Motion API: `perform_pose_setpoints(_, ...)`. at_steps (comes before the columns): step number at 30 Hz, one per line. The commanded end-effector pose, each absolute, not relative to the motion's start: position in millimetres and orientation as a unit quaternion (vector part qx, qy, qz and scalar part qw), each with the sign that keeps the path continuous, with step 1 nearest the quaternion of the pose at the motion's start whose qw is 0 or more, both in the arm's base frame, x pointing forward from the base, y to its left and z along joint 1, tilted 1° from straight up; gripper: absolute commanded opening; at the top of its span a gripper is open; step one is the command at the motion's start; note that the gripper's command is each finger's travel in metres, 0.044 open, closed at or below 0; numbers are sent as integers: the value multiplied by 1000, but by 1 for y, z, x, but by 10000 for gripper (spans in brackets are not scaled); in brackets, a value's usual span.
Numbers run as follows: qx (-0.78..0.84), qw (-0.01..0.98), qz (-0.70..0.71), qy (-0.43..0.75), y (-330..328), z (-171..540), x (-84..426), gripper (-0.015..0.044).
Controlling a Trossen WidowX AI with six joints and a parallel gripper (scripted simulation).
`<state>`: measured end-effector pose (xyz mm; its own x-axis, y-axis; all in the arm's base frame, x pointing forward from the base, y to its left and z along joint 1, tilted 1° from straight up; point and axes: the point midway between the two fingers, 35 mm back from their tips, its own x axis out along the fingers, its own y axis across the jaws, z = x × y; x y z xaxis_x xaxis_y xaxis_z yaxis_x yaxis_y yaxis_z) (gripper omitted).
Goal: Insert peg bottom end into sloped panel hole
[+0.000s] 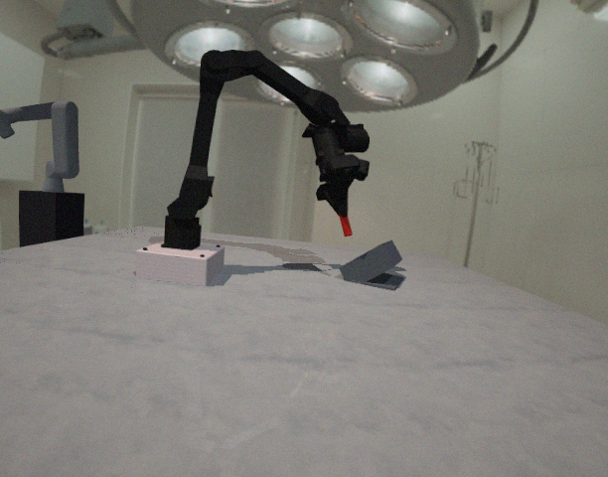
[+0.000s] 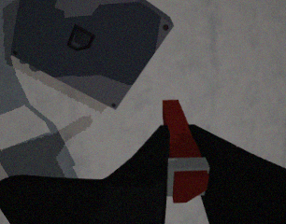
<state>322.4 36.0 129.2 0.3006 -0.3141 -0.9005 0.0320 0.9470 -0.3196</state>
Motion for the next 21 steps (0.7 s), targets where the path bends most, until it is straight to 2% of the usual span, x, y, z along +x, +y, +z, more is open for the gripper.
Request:
perform_pose_setpoints(1, -111, 803, -120, 573, 40, 130, 324, 0)
perform_pose_setpoints(21, -59, 824, -158, 541, 62, 134, 326, 0)
